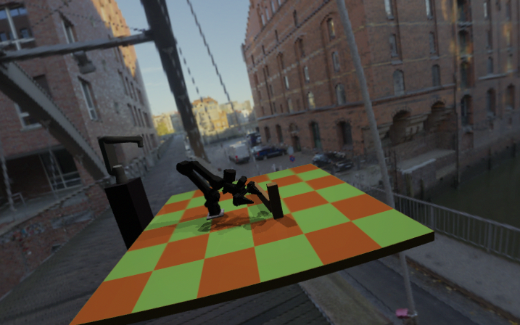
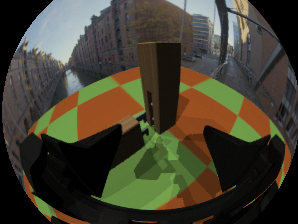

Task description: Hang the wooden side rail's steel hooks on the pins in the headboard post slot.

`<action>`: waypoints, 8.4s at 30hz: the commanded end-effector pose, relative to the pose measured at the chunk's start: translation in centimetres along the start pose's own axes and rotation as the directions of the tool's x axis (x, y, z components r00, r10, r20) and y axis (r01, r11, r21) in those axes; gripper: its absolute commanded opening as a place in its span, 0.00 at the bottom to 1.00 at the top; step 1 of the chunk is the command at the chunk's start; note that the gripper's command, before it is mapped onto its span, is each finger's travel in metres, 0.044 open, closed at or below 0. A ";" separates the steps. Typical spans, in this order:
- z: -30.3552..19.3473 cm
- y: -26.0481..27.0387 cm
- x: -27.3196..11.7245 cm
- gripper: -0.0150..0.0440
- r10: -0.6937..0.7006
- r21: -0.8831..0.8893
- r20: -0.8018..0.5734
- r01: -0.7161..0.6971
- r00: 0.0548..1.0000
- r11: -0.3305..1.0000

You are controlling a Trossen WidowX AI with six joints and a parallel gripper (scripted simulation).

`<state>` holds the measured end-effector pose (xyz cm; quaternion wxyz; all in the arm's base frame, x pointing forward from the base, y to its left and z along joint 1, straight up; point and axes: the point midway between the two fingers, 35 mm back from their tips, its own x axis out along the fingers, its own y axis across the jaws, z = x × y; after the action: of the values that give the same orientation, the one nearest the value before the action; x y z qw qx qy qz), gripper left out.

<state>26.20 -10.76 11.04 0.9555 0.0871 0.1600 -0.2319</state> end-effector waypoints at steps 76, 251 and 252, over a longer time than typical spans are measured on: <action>5.3 9.5 1.6 1.00 -0.162 -0.456 -0.848 -0.849 0.505 -0.266; -4.4 10.7 6.8 0.25 -0.078 -0.254 -0.927 -0.768 0.366 -0.588; -4.4 10.7 6.8 0.25 -0.078 -0.254 -0.927 -0.768 0.366 -0.588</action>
<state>35.40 -3.25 5.55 0.4664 -0.5400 0.4585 0.5298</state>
